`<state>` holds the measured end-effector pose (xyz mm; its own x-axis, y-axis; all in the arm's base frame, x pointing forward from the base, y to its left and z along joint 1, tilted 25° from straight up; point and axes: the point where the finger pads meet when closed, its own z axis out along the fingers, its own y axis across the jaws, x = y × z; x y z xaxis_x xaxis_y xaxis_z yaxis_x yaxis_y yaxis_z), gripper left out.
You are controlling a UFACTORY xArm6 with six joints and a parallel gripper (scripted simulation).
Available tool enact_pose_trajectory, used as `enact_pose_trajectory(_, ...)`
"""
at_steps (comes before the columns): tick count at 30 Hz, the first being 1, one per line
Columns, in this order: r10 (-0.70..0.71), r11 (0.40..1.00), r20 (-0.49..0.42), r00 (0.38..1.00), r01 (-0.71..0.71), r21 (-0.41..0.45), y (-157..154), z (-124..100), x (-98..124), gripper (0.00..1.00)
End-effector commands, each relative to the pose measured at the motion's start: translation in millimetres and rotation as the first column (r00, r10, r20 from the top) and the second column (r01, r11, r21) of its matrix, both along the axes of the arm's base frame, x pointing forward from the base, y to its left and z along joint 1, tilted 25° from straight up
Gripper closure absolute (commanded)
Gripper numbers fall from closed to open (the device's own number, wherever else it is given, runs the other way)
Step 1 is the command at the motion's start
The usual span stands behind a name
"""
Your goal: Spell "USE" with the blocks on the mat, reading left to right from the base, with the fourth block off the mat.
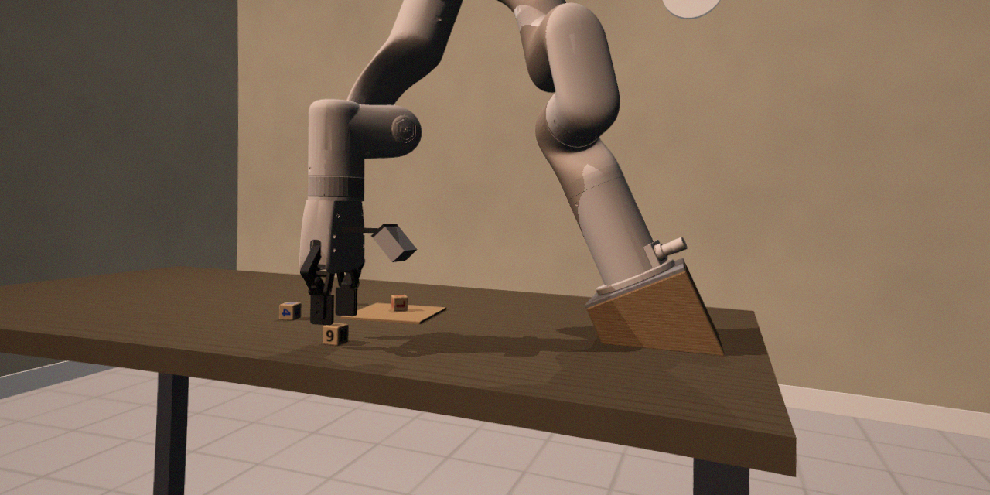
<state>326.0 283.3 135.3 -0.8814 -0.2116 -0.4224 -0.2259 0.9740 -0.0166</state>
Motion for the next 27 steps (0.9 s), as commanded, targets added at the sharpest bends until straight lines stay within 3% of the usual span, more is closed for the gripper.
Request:
enact_pose_trajectory(1, 0.0, 1.0, 0.002, 1.0, 0.0, 0.002, 1.0, -2.3, 2.1, 0.37)
enact_pose_trajectory(11, 0.0, 1.0, 0.002, 1.0, 0.0, 0.002, 2.5, -17.9, 9.3, 0.37)
enact_pose_trajectory(27, 0.0, 1.0, 0.002, 1.0, 0.0, 0.002, 3.1, -24.4, 12.2, 0.37)
